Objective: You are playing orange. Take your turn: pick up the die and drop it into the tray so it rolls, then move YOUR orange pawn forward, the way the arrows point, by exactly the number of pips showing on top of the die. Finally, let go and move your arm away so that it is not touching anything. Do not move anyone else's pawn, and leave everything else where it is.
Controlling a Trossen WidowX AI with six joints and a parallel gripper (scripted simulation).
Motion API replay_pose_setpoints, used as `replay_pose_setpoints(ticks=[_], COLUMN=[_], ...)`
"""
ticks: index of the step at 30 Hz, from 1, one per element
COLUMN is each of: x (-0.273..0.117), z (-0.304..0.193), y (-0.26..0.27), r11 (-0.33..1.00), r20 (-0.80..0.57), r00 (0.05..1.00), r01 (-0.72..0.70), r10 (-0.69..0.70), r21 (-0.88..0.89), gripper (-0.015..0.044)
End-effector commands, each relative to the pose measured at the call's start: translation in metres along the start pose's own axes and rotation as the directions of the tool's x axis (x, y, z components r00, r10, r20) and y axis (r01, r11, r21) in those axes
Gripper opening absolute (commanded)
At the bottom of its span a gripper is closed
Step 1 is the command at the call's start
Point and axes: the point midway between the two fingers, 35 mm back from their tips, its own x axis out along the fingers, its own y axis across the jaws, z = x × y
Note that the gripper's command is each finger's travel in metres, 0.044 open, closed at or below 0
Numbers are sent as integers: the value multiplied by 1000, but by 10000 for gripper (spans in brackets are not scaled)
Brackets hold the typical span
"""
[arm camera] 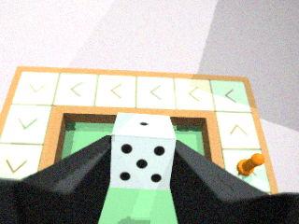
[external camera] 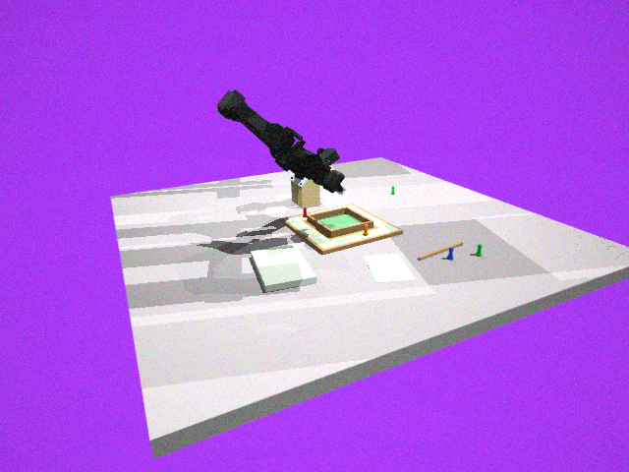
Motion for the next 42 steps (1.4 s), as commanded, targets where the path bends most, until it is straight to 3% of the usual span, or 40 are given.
replay_pose_setpoints(ticks=[1,4,12,16,21,23,25,29,31,37,38,39,42], x=[0,0,0,-24,-26,-19,-1,22,25,26,25,25,28], z=[0,0,0,28,30,28,20,9,9,9,11,11,12], y=[0,0,0,-1,0,1,4,4,1,0,2,2,-14], r11=[1000,1000,1000,1000,1000,1000,996,998,1000,1000,999,999,994], r20=[0,0,0,6,6,-60,-247,-634,-734,-746,-690,-690,-697], r00=[1000,1000,1000,1000,1000,998,966,771,679,666,723,723,717], r01=[0,0,0,0,0,-26,-71,-42,-5,0,-24,-24,56], r10=[0,0,0,0,0,27,81,62,11,3,32,32,27], r21=[0,0,0,3,3,17,49,46,10,4,21,21,96], gripper=[0,0,210,315,440,440,440,440,440,440,440,440,361])
